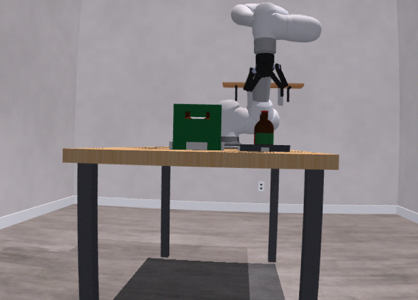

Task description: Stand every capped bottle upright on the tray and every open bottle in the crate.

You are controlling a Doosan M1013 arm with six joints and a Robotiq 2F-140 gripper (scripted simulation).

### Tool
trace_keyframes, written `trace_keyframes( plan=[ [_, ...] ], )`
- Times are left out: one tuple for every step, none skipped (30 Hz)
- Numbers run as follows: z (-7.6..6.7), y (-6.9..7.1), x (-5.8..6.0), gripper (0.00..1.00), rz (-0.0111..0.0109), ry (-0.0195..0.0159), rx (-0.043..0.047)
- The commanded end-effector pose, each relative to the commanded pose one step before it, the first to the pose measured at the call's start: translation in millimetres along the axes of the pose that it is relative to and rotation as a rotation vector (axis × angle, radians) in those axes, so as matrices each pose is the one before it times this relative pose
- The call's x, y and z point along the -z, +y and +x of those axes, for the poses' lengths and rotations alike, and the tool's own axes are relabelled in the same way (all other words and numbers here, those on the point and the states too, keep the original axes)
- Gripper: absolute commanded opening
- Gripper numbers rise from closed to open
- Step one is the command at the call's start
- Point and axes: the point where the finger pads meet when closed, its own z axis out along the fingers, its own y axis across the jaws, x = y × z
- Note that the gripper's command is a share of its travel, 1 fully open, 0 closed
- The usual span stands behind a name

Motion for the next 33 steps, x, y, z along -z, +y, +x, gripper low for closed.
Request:
trace_keyframes(
  plan=[
    [-0.18,0.48,17.64,1.0,0.00078,-0.00412,-0.00216],
    [0.0,0.0,3.33,1.0,0.00032,-0.00012,-0.00016],
    [0.0,0.0,3.33,1.0,0.00032,-0.00012,-0.00016],
    [0.0,0.0,0.0,1.0,0.0,0.0,0.0],
    [0.0,0.0,0.0,1.0,0.0,0.0,0.0],
    [0.2,-0.02,-7.4,1.0,-0.00178,0.00393,0.00274],
    [-0.02,0.0,1.24,1.0,0.00013,-0.00028,-0.0002],
    [-0.02,0.0,1.24,1.0,0.00013,-0.00028,-0.0002],
    [-0.02,0.0,1.24,1.0,0.00013,-0.00028,-0.0002],
    [-0.02,0.0,1.24,1.0,0.00013,-0.00028,-0.0002],
    [-0.02,0.0,1.24,1.0,0.00013,-0.00028,-0.0002],
    [-0.02,0.0,1.24,1.0,0.00013,-0.00028,-0.0002],
    [-0.02,0.0,1.24,1.0,0.00013,-0.00028,-0.0002],
    [-0.02,0.0,1.24,1.0,0.00013,-0.00028,-0.0002],
    [-0.02,0.0,1.24,1.0,0.00013,-0.00028,-0.0002],
    [-0.02,0.0,1.24,1.0,0.00013,-0.00028,-0.0002],
    [-0.02,0.0,1.24,1.0,0.00013,-0.00028,-0.0002],
    [-0.02,0.0,1.24,1.0,0.00013,-0.00028,-0.0002],
    [-0.02,0.0,1.24,1.0,0.00013,-0.00028,-0.0002],
    [-0.02,0.0,1.24,1.0,0.00013,-0.00028,-0.0002],
    [0.0,0.0,0.0,1.0,0.0,0.0,0.0],
    [0.0,0.0,0.0,1.0,0.0,0.0,0.0],
    [0.29,0.0,-5.25,1.0,-0.00097,0.00462,0.00284],
    [-0.03,0.0,0.58,1.0,0.00007,-0.00033,-0.0002],
    [-0.03,0.0,0.58,1.0,0.00007,-0.00033,-0.0002],
    [-0.03,0.0,0.58,1.0,0.00007,-0.00033,-0.0002],
    [-0.03,0.0,0.58,1.0,0.00007,-0.00033,-0.0002],
    [-0.03,0.0,0.58,1.0,0.00007,-0.00033,-0.0002],
    [-0.03,0.0,0.58,1.0,0.00007,-0.00033,-0.0002],
    [-0.03,0.0,0.58,1.0,0.00007,-0.00033,-0.0002],
    [-0.03,0.0,0.58,1.0,0.00007,-0.00033,-0.0002],
    [-0.03,0.0,0.58,1.0,0.00007,-0.00033,-0.0002],
    [-0.03,0.0,0.58,1.0,0.00007,-0.00033,-0.0002]
  ],
)
